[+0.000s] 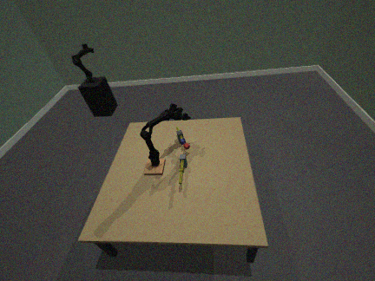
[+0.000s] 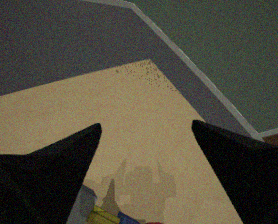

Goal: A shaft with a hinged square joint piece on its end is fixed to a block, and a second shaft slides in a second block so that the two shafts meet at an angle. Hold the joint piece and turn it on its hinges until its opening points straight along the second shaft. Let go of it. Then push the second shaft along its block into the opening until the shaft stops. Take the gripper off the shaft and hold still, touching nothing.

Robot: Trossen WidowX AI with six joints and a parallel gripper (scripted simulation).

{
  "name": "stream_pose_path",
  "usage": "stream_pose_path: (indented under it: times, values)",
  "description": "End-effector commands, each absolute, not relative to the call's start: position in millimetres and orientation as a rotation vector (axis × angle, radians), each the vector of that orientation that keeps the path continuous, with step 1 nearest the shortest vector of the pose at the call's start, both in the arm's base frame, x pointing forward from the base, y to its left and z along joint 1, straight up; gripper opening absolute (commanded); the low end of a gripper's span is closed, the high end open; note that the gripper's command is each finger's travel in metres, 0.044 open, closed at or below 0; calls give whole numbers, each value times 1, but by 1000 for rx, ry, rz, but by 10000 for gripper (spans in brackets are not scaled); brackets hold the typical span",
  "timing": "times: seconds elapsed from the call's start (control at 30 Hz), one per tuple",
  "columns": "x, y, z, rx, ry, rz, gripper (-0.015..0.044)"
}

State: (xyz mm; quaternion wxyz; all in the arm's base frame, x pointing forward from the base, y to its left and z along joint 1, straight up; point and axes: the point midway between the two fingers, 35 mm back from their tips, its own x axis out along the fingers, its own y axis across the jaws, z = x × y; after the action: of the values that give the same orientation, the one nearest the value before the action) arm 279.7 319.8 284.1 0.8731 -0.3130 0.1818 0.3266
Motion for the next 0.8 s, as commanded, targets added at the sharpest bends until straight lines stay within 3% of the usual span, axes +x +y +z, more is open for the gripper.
stream_pose_path:
  times: [0.0,0.77]
  values:
    - [293,307,276,-633,464,653,440]
    - [348,191,221,-396,1055,368,440]
